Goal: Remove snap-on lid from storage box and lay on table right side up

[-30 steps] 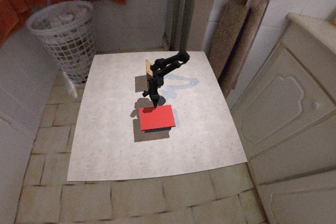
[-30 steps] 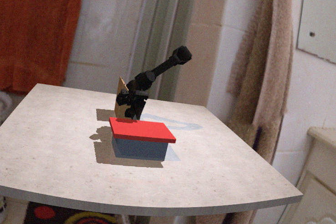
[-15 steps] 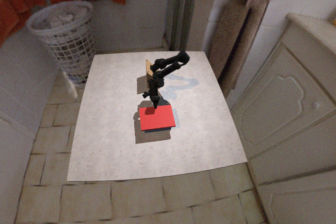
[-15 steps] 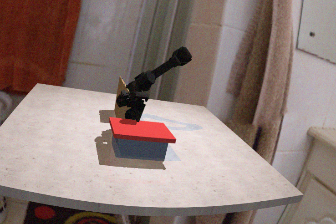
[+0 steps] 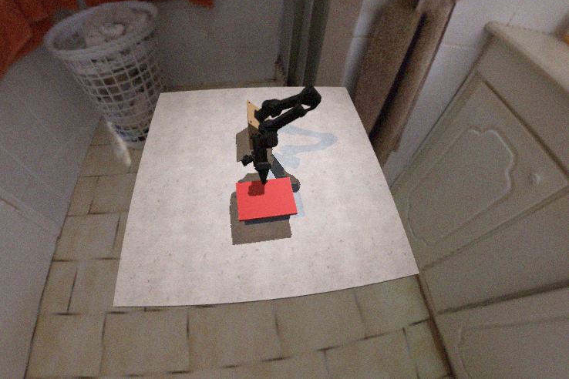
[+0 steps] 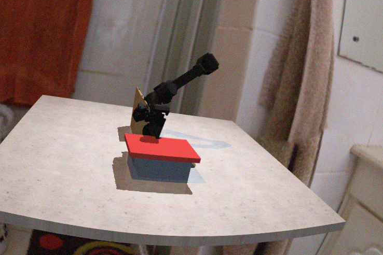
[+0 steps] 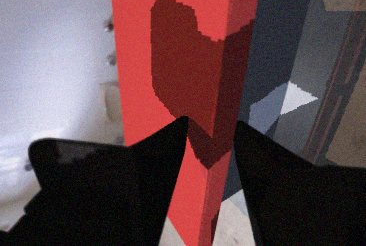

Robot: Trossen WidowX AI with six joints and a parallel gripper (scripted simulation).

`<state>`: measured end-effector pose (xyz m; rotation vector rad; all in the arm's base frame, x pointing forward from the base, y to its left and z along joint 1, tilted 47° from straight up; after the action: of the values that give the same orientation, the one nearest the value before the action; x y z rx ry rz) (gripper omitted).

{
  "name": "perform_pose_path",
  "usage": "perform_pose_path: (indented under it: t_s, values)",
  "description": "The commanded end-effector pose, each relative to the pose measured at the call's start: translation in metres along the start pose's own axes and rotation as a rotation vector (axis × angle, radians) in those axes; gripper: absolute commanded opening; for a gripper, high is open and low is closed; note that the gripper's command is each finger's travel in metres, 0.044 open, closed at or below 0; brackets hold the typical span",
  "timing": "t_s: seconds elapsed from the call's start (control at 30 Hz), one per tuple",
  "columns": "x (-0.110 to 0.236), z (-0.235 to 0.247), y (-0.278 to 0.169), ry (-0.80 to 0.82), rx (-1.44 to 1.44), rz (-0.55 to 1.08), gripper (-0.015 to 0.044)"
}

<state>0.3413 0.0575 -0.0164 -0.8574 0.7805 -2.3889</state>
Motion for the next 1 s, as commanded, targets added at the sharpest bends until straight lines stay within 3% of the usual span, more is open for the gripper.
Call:
perform_pose_path:
  t_s: [0.0, 0.97]
  values:
    - [0.0008, 0.0009, 0.0002, 0.0, 0.001, 0.001, 0.0]
    - [0.0053, 0.0047, 0.0006, 0.0, 0.001, 0.001, 0.0]
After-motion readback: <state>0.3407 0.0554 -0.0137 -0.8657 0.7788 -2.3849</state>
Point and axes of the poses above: the point midway between the two fingers, 35 mm back from their tips, its own x axis back along the fingers, its own z axis across the jaws, y = z × x, the point moved 1 cm from there along x, back along the fingers, and after that the axes turned 7 degrees about x, right-handed, at the moved point
